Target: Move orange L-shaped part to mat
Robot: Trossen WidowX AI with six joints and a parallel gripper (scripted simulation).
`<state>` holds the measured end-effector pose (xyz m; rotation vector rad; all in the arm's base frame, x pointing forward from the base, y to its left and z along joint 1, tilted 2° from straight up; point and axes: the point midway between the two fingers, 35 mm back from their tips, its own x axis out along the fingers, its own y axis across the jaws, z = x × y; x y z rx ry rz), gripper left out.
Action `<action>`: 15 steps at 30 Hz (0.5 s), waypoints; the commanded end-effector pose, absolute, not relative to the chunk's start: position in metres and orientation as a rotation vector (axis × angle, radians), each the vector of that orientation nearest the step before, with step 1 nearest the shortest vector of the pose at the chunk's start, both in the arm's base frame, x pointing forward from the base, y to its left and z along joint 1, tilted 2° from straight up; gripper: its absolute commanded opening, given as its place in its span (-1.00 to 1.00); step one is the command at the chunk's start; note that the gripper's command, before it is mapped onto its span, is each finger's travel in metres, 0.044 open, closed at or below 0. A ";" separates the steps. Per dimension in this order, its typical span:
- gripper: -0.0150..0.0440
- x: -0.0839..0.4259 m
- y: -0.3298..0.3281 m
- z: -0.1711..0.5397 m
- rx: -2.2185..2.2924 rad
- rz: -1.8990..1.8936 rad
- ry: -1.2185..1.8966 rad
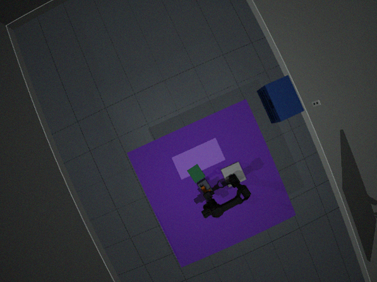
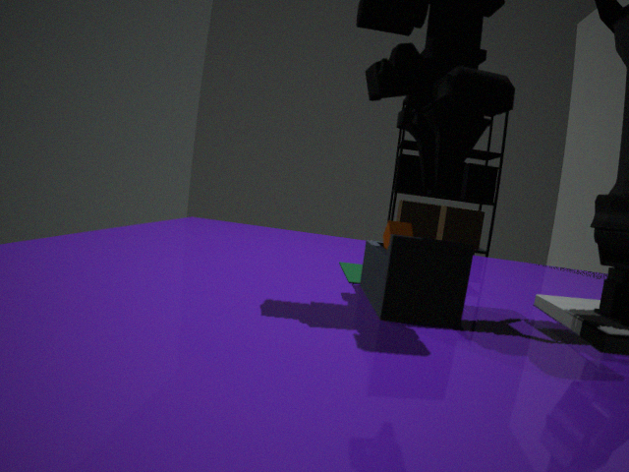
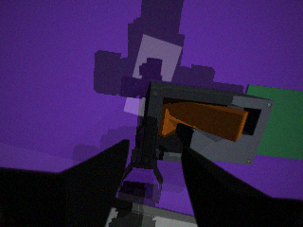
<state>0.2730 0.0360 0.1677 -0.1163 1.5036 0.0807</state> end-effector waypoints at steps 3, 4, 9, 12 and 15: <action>0.46 0.278 0.024 0.169 0.085 -0.111 1.500; 0.46 0.280 0.020 0.170 0.164 -0.186 1.495; 0.46 0.287 -0.007 0.172 0.617 -0.618 1.411; 0.46 0.291 -0.025 0.174 0.889 -0.876 1.314; 0.46 0.292 -0.038 0.175 1.093 -1.070 1.214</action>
